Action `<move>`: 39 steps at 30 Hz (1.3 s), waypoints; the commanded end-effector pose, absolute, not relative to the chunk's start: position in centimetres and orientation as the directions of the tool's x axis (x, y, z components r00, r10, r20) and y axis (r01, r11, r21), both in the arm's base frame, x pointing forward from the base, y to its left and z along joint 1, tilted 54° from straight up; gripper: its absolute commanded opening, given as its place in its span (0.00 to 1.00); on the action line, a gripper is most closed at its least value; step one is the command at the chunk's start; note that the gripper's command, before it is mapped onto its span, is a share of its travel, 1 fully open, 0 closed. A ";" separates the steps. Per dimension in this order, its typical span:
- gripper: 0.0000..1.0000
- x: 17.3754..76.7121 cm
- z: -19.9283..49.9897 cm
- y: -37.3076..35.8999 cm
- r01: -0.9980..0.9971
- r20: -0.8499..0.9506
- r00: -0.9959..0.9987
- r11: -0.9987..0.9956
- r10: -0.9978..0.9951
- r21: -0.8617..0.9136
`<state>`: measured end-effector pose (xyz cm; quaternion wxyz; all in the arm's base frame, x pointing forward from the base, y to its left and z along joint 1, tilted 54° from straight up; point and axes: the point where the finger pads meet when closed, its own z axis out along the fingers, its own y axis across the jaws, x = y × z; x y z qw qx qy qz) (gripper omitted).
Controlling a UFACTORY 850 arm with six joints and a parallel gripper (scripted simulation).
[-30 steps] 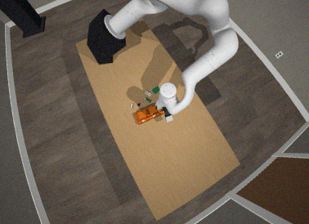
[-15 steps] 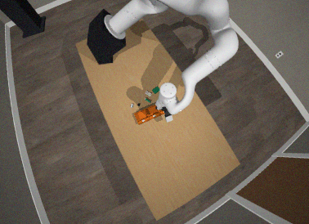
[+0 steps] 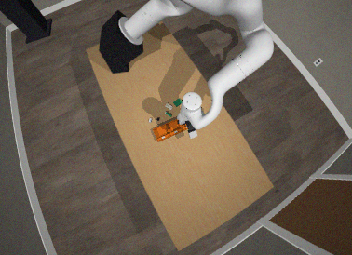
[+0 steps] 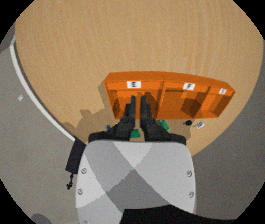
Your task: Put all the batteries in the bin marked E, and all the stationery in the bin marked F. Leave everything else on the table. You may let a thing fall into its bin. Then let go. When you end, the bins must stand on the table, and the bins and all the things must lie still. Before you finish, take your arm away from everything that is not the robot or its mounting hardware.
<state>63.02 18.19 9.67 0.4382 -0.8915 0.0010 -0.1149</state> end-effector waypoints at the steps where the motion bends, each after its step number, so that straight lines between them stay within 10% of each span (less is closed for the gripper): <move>1: 0.07 63.0 10.0 17.8 0.099 0.205 0.973 -0.616 -0.103 -0.781; 39: 0.07 59.6 19.6 5.1 0.099 0.205 0.973 -0.616 -0.103 -0.781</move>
